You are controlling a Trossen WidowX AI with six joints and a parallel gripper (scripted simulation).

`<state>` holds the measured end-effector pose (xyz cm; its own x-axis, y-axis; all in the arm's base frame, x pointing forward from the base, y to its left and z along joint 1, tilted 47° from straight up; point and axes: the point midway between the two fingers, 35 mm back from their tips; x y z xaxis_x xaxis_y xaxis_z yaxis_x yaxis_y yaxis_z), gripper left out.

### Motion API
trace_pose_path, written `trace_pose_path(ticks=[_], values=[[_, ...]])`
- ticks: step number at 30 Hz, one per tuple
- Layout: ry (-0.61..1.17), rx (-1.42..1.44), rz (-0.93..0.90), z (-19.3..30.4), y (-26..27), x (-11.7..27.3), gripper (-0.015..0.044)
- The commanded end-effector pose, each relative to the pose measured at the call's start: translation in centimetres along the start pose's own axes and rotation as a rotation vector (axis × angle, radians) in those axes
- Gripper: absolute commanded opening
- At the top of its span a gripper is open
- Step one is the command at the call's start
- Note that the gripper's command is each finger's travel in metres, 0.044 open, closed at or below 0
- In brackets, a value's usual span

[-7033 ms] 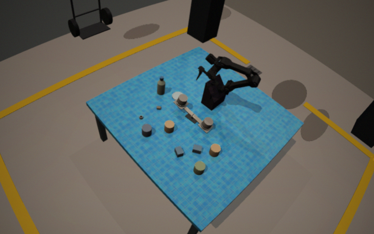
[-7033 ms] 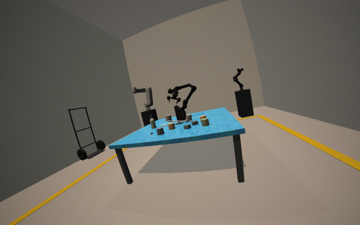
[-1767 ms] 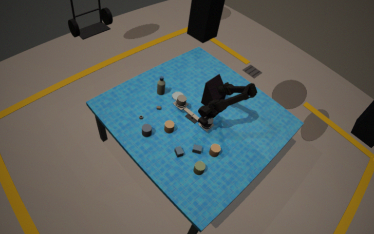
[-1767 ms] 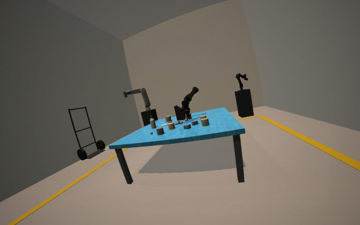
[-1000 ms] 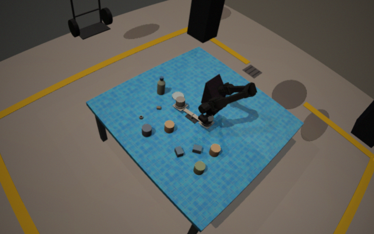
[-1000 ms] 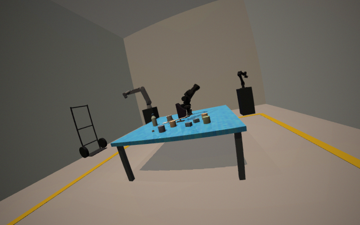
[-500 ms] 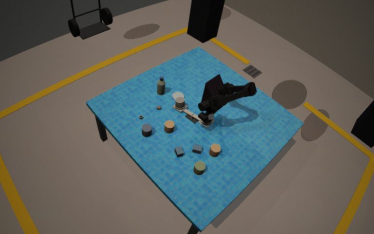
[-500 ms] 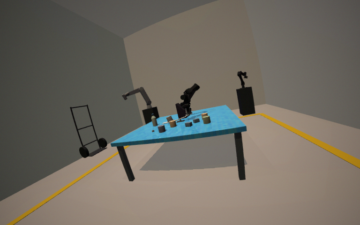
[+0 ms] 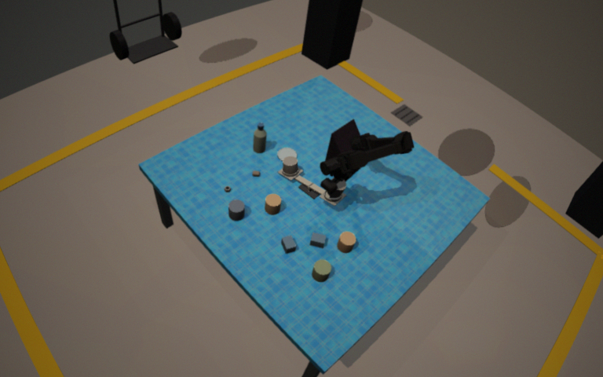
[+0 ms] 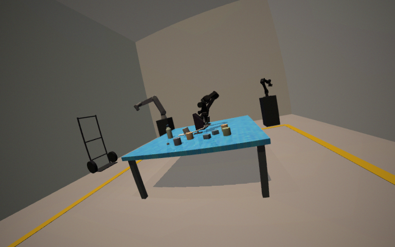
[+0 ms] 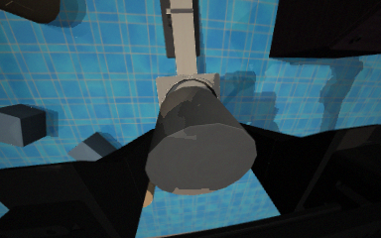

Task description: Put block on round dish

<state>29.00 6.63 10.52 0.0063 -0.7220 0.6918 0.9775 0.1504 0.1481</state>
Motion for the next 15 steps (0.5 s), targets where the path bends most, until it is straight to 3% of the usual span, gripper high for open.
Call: trace_pose_path(ticks=[1,15], values=[[-0.001,0.002,-0.008,0.0,0.1,0.7,0.0],[0.003,0.002,-0.008,0.1,-0.1,2.5,0.0]])
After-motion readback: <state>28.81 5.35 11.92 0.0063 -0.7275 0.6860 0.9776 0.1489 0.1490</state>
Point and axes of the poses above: the point midway between the two fingers, 35 mm back from their tips, its own x axis back along the fingers, its own y axis across the jaws, z = x × y, and after that the axes turned 9 degrees about x, right-handed
